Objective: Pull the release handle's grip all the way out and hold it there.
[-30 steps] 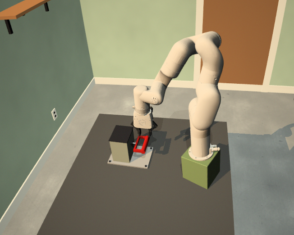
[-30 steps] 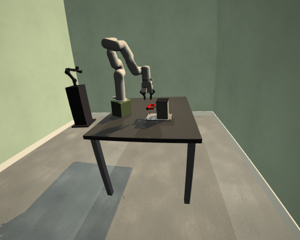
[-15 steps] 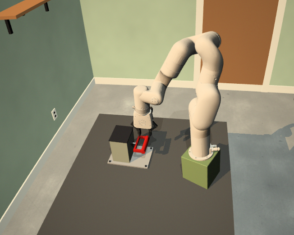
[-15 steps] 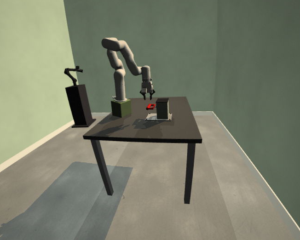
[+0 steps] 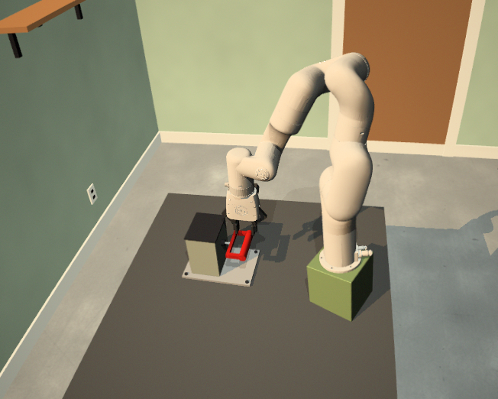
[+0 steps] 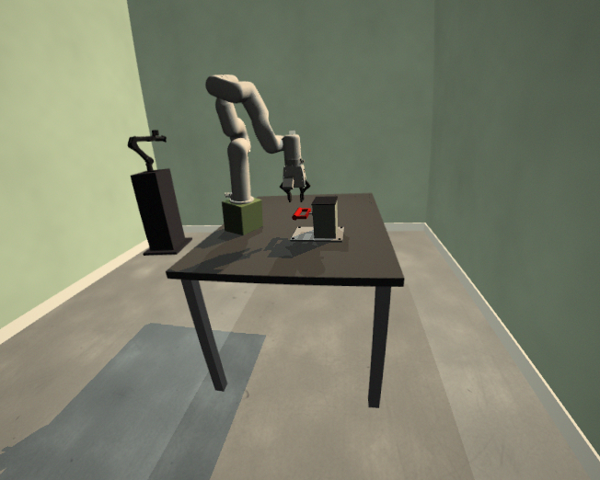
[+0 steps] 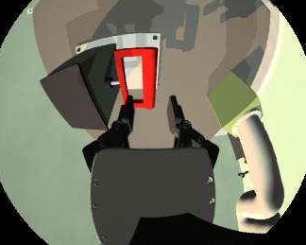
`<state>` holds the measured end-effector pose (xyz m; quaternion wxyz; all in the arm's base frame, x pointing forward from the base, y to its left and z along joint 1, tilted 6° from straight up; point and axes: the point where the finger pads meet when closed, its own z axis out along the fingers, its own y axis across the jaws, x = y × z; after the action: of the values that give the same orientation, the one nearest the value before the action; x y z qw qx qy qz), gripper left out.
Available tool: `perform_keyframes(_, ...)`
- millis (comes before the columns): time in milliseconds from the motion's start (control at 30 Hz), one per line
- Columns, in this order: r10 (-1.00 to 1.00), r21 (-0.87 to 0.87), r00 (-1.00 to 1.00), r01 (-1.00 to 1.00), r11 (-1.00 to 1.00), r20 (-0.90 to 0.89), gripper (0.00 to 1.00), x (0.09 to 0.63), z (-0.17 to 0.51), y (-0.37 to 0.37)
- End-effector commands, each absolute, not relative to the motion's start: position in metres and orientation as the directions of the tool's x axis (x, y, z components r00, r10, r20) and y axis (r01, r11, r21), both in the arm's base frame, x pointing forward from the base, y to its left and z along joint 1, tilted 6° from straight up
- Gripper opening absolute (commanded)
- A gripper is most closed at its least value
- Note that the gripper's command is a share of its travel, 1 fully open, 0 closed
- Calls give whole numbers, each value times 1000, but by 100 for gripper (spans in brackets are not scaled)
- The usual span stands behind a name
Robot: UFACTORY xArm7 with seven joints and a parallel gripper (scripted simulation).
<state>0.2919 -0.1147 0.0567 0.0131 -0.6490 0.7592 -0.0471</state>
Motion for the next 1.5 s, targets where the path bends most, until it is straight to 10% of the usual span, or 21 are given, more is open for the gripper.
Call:
perform_keyframes(0, -987, -91, -157, -984, 153, 41, 53, 294, 51, -116)
perform_keyframes(1467, -987, -91, -157, -984, 153, 41, 53, 297, 20, -117)
